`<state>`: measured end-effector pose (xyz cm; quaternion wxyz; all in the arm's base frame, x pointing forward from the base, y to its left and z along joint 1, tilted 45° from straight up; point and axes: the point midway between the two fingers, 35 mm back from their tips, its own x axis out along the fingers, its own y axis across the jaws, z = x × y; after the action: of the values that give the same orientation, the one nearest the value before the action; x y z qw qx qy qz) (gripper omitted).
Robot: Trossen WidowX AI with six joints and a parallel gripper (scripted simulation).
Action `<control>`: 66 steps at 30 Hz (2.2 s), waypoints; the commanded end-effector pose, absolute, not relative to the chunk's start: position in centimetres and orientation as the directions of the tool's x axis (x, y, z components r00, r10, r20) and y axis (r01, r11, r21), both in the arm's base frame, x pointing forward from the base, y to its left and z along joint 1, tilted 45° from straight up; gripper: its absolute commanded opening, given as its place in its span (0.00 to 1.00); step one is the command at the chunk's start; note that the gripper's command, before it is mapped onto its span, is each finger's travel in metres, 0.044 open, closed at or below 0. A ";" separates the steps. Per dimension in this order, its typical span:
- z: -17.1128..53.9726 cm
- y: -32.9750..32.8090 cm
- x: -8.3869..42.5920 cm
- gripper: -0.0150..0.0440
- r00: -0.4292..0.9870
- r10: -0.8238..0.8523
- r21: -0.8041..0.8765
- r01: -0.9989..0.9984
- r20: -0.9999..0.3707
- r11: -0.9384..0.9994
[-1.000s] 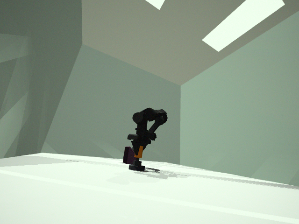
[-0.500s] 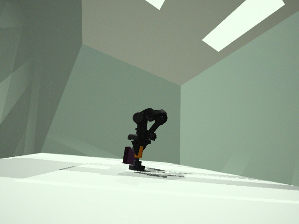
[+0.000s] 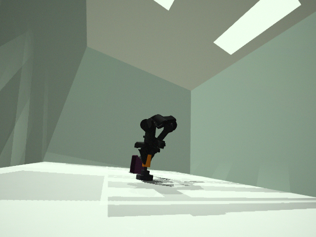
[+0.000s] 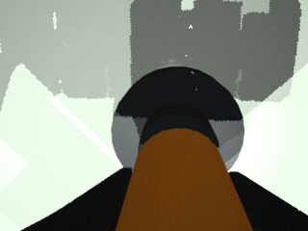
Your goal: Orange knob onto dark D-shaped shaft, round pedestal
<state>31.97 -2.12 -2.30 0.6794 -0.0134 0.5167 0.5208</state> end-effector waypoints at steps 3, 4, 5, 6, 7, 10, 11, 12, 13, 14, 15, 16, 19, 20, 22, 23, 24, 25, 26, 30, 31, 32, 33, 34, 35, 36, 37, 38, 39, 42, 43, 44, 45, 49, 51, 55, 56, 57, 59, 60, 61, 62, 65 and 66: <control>-2.3 -2.0 31.9 0.25 -0.079 0.695 0.531 -0.709 -0.714 0.465; -2.3 -2.0 31.9 0.25 -0.079 0.695 0.531 -0.709 -0.714 0.465; -2.3 -2.0 31.9 0.25 -0.079 0.695 0.531 -0.709 -0.714 0.465; -2.3 -2.0 31.9 0.25 -0.079 0.695 0.531 -0.709 -0.714 0.465; -2.3 -2.0 31.9 0.25 -0.079 0.695 0.531 -0.709 -0.714 0.465; -2.3 -2.0 31.9 0.25 -0.079 0.695 0.531 -0.709 -0.714 0.465; -2.3 -2.0 31.9 0.25 -0.079 0.695 0.531 -0.709 -0.714 0.465; -2.3 -2.0 31.9 0.25 -0.079 0.695 0.528 -0.713 -0.714 0.461; -2.2 -2.1 31.8 0.25 -0.079 0.695 0.522 -0.722 -0.714 0.454; -2.1 -2.3 31.8 0.25 -0.079 0.695 0.516 -0.731 -0.714 0.447; -2.0 -2.4 31.7 0.25 -0.079 0.695 0.510 -0.739 -0.714 0.440; -1.9 -2.5 31.7 0.25 -0.079 0.695 0.507 -0.743 -0.714 0.437; -1.8 -2.6 31.7 0.25 -0.079 0.695 0.494 -0.760 -0.714 0.421; -1.8 -2.6 31.6 0.25 -0.079 0.695 0.485 -0.772 -0.714 0.411; -1.8 -2.6 31.6 0.25 -0.079 0.695 0.482 -0.776 -0.714 0.406; -1.9 -2.6 31.6 0.25 -0.079 0.695 0.482 -0.776 -0.714 0.406; -1.9 -2.5 31.7 0.25 -0.079 0.695 0.482 -0.776 -0.714 0.406; -2.0 -2.5 31.7 0.25 -0.079 0.695 0.482 -0.776 -0.714 0.406; -2.0 -2.5 31.7 0.25 -0.079 0.695 0.482 -0.776 -0.714 0.406; -2.2 -2.4 31.9 0.25 -0.079 0.695 0.481 -0.777 -0.714 0.406; -2.3 -2.4 31.9 0.25 -0.079 0.695 0.481 -0.777 -0.714 0.406; -2.3 -2.4 32.0 0.25 -0.079 0.695 0.481 -0.777 -0.714 0.406; -2.3 -2.4 32.0 0.25 -0.079 0.695 0.481 -0.777 -0.714 0.406; -2.3 -2.4 32.1 0.25 -0.079 0.695 0.481 -0.777 -0.714 0.406; -2.3 -2.4 32.1 0.25 -0.079 0.695 0.481 -0.777 -0.714 0.406; -2.3 -2.5 32.2 0.25 -0.079 0.695 0.481 -0.777 -0.714 0.406; -2.2 -2.5 32.2 0.25 -0.079 0.695 0.481 -0.777 -0.714 0.406; -2.2 -2.5 32.3 0.25 -0.079 0.695 0.481 -0.777 -0.714 0.406; -2.2 -2.5 32.3 0.25 -0.079 0.695 0.481 -0.777 -0.714 0.406; -2.0 -2.5 32.4 0.25 -0.079 0.695 0.481 -0.777 -0.714 0.406; -2.0 -2.5 32.3 0.25 -0.079 0.695 0.481 -0.777 -0.714 0.406; -2.0 -2.4 32.3 0.25 -0.079 0.695 0.481 -0.777 -0.714 0.406; -2.0 -2.4 32.3 0.25 -0.079 0.695 0.481 -0.777 -0.714 0.406; -2.0 -2.4 32.2 0.25 -0.079 0.695 0.481 -0.777 -0.714 0.406; -2.0 -2.4 32.2 0.25 -0.079 0.695 0.481 -0.777 -0.714 0.406; -2.1 -2.3 32.1 0.25 -0.079 0.695 0.481 -0.777 -0.714 0.406; -2.1 -2.3 32.0 0.25 -0.079 0.695 0.481 -0.777 -0.714 0.406; -2.1 -2.3 32.0 0.25 -0.079 0.695 0.481 -0.777 -0.714 0.406; -2.2 -2.3 31.9 0.25 -0.079 0.695 0.481 -0.777 -0.714 0.406; -2.2 -2.3 31.9 0.25 -0.079 0.695 0.481 -0.777 -0.714 0.406; -2.2 -2.3 31.8 0.25 -0.079 0.695 0.482 -0.777 -0.714 0.406; -2.2 -2.3 31.8 0.25 -0.079 0.695 0.482 -0.777 -0.714 0.406; -2.3 -2.2 31.8 0.25 -0.079 0.695 0.482 -0.777 -0.714 0.406; -2.3 -2.2 31.8 0.25 -0.079 0.695 0.482 -0.777 -0.714 0.406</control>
<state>31.91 -2.26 -2.21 0.6774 -0.0421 0.4939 0.5435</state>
